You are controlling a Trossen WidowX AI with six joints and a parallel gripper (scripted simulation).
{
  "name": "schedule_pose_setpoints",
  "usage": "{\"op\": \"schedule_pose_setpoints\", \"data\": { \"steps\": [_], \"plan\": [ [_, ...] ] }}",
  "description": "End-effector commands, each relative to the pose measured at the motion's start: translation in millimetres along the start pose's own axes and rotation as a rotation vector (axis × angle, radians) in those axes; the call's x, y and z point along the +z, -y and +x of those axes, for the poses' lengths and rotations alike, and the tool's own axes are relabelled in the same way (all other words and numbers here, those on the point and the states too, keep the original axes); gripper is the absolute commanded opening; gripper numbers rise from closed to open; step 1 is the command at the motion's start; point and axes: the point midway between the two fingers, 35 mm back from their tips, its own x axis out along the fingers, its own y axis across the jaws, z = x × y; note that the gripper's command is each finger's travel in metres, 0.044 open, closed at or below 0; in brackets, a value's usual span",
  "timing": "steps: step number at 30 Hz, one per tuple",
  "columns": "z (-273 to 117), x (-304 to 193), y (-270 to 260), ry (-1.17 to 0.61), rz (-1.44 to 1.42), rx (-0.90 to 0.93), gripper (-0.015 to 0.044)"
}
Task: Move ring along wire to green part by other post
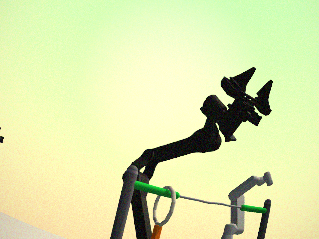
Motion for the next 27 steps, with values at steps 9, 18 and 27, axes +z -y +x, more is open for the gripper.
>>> {"op": "schedule_pose_setpoints", "data": {
  "steps": [9, 18, 27],
  "plan": [
    [14, 45, -1, 0.046, -0.258, -0.012, 0.0164],
    [34, 101, -50, 0.094, -0.664, 0.036, 0.0160],
    [41, 152, -122, 0.189, -1.065, 0.075, 0.0160]
  ]
}}
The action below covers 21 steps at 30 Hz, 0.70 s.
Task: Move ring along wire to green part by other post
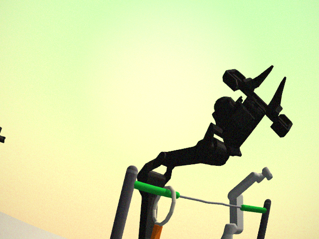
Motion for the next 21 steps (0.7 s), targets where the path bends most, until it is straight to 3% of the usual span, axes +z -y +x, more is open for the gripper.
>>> {"op": "schedule_pose_setpoints", "data": {
  "steps": [1, 11, 21],
  "plan": [
    [7, 40, 0, 0.047, -0.162, -0.002, 0.0160],
    [5, 157, -25, 0.198, -0.611, -0.028, 0.0160],
    [-33, 270, -70, 0.369, -1.010, -0.114, 0.0160]
  ]
}}
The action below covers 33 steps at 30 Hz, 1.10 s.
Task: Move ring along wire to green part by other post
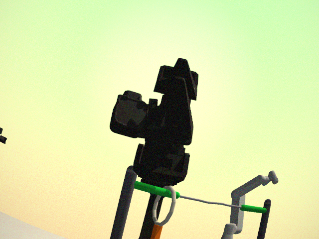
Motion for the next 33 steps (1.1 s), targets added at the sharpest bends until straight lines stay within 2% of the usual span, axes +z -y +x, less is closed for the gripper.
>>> {"op": "schedule_pose_setpoints", "data": {
  "steps": [1, 5, 17, 25, 33],
  "plan": [
    [-4, 39, 24, 0.046, -0.134, -0.044, 0.0160],
    [-16, 75, 51, 0.068, -0.278, -0.099, 0.0160],
    [-73, 131, 133, -0.024, -0.645, -0.256, 0.0160],
    [-114, 126, 177, -0.166, -0.857, -0.271, 0.0160],
    [-181, 103, 223, -0.377, -1.140, -0.220, 0.0160]
  ]
}}
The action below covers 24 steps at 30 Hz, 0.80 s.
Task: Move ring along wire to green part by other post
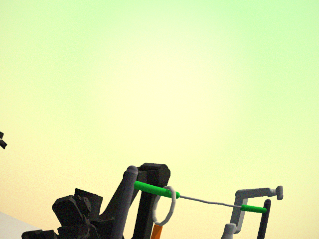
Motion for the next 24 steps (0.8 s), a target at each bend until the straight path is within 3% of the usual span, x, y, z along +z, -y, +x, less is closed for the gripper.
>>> {"op": "schedule_pose_setpoints", "data": {
  "steps": [1, 13, 24],
  "plan": [
    [-21, -30, -2, -0.049, -0.127, 0.047, 0.0160],
    [-96, -107, -45, -0.114, -0.531, 0.258, 0.0160],
    [-79, -98, -57, -0.100, -0.536, 0.260, 0.0160]
  ]
}}
